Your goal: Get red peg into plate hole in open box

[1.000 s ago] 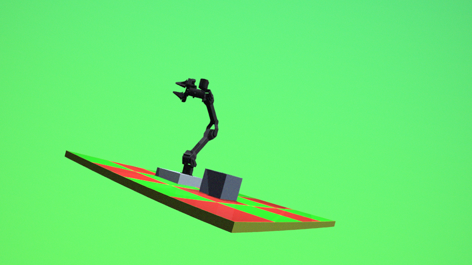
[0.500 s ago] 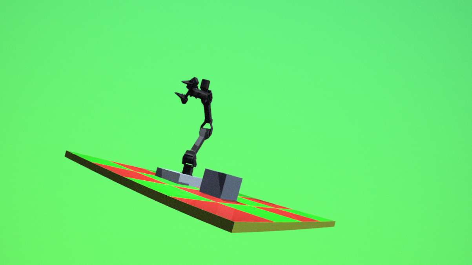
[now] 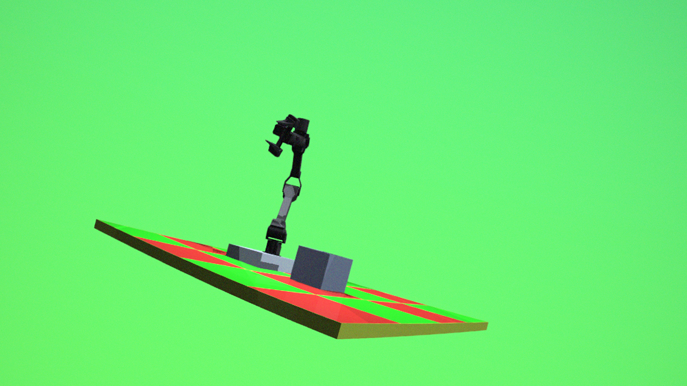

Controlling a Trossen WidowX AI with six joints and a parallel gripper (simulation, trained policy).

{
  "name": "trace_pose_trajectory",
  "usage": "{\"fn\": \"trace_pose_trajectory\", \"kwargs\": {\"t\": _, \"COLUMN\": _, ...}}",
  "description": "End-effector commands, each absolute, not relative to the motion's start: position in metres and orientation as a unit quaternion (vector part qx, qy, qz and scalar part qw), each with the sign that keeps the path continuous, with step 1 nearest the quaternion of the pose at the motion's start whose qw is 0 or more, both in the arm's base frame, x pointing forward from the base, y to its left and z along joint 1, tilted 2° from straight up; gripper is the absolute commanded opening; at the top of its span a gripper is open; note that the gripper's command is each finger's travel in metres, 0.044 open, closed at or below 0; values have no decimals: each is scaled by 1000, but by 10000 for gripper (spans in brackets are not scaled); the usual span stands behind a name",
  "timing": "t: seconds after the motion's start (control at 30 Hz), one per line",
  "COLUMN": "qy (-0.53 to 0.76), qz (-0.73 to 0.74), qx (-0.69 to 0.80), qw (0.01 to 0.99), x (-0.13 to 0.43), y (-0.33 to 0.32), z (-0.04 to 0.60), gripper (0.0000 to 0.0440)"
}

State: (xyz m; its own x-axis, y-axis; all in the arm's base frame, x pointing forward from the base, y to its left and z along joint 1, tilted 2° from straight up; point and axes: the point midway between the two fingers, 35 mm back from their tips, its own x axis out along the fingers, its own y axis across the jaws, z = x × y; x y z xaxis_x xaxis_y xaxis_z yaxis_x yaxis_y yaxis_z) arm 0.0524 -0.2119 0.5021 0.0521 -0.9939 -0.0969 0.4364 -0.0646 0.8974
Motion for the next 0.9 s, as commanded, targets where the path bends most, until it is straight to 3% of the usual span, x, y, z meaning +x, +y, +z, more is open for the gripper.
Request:
{"fn": "trace_pose_trajectory", "kwargs": {"t": 0.0, "qy": -333, "qz": -571, "qx": 449, "qw": 601, "x": 69, "y": -210, "z": 496, "gripper": 440}}
{"fn": "trace_pose_trajectory", "kwargs": {"t": 0.87, "qy": -224, "qz": -364, "qx": 698, "qw": 575, "x": 186, "y": -152, "z": 445, "gripper": 440}}
